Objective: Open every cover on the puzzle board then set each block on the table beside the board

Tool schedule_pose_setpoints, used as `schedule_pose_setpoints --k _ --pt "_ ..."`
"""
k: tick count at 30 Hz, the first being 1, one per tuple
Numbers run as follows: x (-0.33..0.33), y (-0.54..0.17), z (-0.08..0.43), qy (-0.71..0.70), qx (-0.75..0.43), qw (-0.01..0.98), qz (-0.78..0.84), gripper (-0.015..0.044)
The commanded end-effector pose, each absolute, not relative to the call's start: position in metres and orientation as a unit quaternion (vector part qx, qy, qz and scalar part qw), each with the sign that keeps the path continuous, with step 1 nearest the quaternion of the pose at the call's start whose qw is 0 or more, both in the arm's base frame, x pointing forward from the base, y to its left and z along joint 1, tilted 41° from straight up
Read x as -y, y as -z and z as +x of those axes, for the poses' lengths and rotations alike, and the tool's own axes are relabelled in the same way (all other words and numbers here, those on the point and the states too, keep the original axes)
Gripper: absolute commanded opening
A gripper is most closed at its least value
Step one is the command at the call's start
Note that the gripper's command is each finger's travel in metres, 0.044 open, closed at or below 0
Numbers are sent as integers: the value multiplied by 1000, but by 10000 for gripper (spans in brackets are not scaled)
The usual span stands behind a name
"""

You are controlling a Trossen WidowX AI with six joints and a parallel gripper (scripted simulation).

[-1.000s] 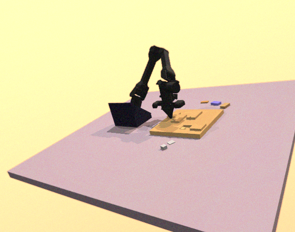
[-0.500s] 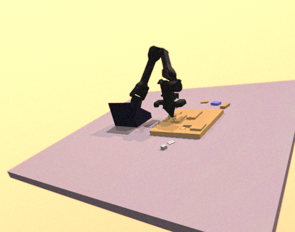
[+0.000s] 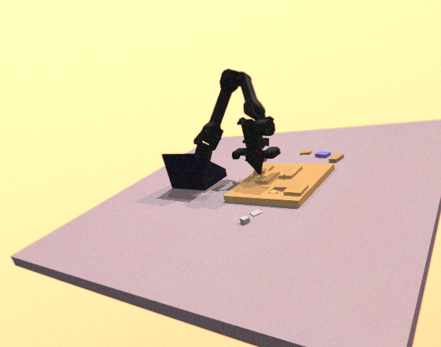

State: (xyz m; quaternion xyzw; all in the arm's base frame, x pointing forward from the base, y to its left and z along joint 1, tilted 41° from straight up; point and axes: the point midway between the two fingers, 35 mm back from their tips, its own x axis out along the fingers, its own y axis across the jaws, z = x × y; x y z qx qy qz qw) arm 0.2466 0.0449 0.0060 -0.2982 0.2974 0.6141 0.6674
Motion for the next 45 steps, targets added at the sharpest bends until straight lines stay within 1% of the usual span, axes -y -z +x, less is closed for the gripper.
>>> schedule_pose_setpoints --k 1,21,45 --pt "-49 -10 246 -615 -295 669 -296 0" --pt "-64 -22 244 -616 -293 670 -294 0" --pt "-47 -45 244 -615 -294 669 -295 0"
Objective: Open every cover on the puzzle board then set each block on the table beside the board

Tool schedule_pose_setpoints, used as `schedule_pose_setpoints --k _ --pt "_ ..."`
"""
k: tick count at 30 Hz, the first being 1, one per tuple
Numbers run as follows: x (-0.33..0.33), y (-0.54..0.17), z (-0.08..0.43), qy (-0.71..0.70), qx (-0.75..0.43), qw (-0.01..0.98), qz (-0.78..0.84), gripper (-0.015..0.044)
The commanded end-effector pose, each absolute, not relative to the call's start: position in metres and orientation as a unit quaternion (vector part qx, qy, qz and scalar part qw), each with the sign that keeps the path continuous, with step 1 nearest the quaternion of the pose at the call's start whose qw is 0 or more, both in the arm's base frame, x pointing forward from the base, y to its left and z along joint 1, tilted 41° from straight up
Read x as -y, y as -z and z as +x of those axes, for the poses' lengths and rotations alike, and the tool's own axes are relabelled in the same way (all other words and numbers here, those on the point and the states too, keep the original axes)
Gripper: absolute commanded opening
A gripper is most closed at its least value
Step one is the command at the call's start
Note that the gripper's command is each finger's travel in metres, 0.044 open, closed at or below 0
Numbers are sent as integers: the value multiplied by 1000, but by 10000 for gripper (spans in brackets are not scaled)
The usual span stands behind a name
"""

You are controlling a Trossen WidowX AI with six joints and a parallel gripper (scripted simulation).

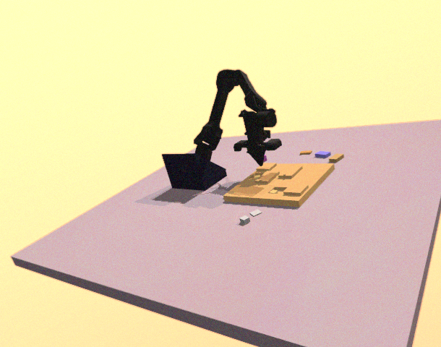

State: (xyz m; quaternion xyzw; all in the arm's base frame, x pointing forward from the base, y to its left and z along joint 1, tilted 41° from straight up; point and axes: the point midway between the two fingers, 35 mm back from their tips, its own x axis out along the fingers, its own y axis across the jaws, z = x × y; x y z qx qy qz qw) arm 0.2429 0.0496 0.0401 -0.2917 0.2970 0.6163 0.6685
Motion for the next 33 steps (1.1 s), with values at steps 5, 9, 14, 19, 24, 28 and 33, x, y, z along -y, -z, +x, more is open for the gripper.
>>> schedule_pose_setpoints --k 5,9,14,19,24,28,33 --pt "-44 -50 243 -615 -294 669 -295 0" --pt "-41 -54 243 -615 -294 669 -295 0" --pt "-37 -59 242 -616 -294 669 -294 0" --pt "-37 -58 244 -617 -295 670 -290 0" --pt "-26 -59 270 -616 -294 670 -292 0" --pt "-16 -58 291 -616 -294 670 -293 0" --pt "-4 -54 316 -615 -294 670 -295 0"
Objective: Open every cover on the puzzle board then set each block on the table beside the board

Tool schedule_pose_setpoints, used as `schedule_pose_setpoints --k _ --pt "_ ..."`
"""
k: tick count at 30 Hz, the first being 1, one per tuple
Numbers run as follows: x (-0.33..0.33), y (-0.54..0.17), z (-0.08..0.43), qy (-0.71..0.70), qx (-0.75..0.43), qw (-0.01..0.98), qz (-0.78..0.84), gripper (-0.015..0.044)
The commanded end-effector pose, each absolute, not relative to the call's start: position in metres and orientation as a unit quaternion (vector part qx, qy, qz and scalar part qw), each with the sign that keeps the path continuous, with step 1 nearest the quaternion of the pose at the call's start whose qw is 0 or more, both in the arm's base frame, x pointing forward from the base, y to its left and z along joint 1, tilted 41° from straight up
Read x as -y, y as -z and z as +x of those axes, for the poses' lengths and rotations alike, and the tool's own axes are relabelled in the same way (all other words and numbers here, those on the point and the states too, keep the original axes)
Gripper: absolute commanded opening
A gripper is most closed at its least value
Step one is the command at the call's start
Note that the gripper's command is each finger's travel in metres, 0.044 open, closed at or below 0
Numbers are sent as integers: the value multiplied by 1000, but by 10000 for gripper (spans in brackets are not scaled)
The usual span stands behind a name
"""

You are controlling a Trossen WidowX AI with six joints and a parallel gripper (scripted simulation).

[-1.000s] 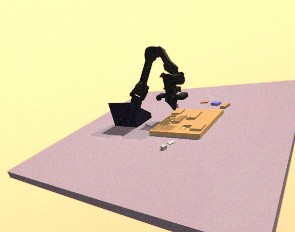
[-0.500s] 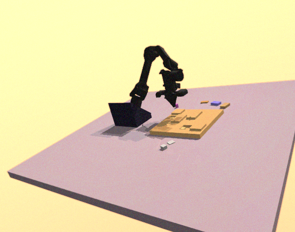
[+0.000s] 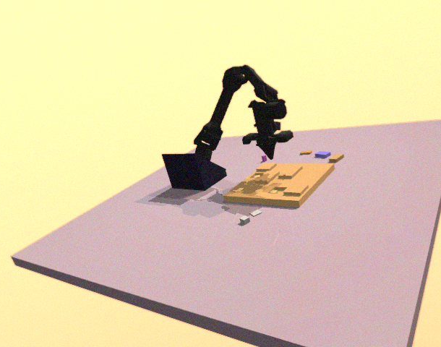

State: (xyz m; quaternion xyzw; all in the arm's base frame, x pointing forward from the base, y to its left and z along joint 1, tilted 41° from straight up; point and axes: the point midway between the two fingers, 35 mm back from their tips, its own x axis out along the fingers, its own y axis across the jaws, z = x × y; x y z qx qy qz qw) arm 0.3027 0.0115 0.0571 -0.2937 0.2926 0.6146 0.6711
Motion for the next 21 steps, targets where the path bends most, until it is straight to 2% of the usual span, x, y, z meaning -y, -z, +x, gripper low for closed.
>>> schedule_pose_setpoints --k 1,21 --pt "-1 -52 321 -614 -295 670 -295 0" --pt "5 -50 332 -615 -292 670 -296 0"
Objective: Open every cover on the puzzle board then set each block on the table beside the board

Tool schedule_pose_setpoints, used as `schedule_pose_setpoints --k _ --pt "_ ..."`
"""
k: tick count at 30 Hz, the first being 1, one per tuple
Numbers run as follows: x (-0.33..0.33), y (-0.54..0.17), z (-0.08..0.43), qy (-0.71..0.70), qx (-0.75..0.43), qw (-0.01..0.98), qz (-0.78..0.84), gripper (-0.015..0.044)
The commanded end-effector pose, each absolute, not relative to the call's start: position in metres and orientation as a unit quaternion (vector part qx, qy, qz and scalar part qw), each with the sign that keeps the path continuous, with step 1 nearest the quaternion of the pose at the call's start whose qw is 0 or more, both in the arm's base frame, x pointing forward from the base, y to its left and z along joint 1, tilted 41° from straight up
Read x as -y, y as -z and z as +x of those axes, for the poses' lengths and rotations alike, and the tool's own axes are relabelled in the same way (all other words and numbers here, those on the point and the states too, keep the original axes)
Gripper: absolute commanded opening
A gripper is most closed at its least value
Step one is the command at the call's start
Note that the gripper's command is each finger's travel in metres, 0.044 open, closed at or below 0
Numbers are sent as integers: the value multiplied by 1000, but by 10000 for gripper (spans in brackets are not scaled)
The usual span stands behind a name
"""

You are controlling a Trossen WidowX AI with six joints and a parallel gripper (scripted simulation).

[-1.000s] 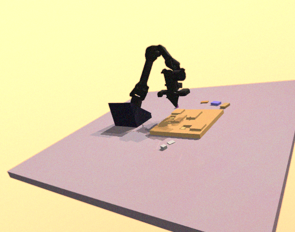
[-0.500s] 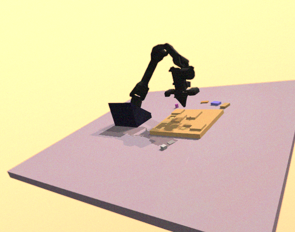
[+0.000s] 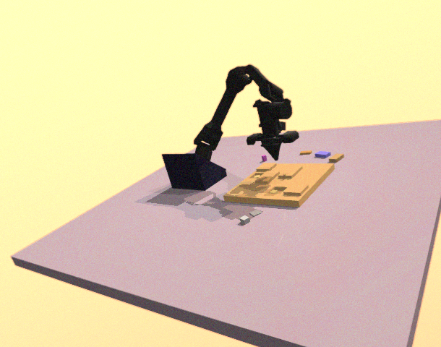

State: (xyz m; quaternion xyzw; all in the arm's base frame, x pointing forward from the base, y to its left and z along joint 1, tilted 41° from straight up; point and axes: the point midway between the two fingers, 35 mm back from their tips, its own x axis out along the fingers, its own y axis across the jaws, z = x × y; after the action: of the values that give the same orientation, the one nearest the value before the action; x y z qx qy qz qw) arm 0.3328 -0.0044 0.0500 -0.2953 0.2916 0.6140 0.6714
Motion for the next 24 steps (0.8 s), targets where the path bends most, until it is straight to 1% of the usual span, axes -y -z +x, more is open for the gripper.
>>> schedule_pose_setpoints --k 1,24 --pt "5 -50 332 -615 -292 670 -296 0" --pt "-7 -36 335 -615 -292 670 -296 0"
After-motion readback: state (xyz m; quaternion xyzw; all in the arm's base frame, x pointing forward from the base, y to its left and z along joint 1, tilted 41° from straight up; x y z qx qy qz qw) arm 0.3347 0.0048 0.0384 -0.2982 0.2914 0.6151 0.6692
